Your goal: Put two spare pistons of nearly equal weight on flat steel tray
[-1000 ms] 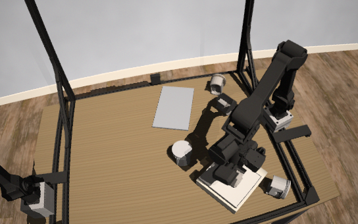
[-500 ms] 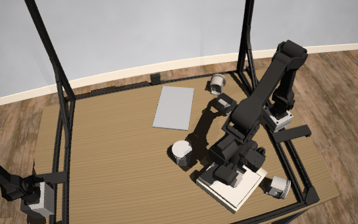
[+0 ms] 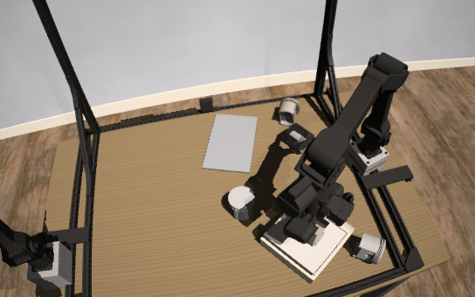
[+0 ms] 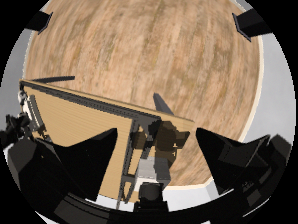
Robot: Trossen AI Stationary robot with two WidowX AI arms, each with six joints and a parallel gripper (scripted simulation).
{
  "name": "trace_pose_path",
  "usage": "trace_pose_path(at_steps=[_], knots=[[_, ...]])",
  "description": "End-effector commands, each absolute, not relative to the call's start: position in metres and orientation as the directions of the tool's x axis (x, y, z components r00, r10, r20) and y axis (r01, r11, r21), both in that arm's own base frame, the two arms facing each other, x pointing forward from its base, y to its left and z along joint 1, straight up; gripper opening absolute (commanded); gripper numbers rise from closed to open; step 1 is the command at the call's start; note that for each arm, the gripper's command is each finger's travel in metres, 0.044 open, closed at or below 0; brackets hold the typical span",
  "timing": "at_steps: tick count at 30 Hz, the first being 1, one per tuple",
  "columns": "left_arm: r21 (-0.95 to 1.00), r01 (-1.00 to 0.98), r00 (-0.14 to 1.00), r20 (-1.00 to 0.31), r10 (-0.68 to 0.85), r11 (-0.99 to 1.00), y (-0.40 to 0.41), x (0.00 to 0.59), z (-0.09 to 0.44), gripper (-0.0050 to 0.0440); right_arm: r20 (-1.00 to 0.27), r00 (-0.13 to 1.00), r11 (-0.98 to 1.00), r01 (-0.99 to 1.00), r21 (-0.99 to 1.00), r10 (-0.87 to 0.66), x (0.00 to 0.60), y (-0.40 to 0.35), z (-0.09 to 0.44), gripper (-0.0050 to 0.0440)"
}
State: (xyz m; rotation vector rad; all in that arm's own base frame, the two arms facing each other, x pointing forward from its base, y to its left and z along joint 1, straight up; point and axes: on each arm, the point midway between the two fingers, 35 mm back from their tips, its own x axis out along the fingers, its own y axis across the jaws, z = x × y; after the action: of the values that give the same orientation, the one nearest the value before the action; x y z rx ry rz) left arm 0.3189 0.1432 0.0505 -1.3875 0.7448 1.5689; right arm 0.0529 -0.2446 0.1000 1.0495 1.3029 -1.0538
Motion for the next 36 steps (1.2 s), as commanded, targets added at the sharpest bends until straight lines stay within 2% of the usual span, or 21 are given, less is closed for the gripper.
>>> trace_pose_path(at_steps=[1, 36], knots=[[-0.134, -0.896, 0.036, -0.972, 0.231, -0.424, 0.145, 0.322, 0.061, 0.0158, -1.000, 0.000, 0.213, 0.977, 0.000, 0.000, 0.053, -0.244, 0.100, 0.0440], [-0.134, -0.896, 0.036, -0.972, 0.231, -0.424, 0.145, 0.322, 0.111, 0.0158, -1.000, 0.000, 0.213, 0.977, 0.000, 0.000, 0.053, -0.244, 0.100, 0.0440]])
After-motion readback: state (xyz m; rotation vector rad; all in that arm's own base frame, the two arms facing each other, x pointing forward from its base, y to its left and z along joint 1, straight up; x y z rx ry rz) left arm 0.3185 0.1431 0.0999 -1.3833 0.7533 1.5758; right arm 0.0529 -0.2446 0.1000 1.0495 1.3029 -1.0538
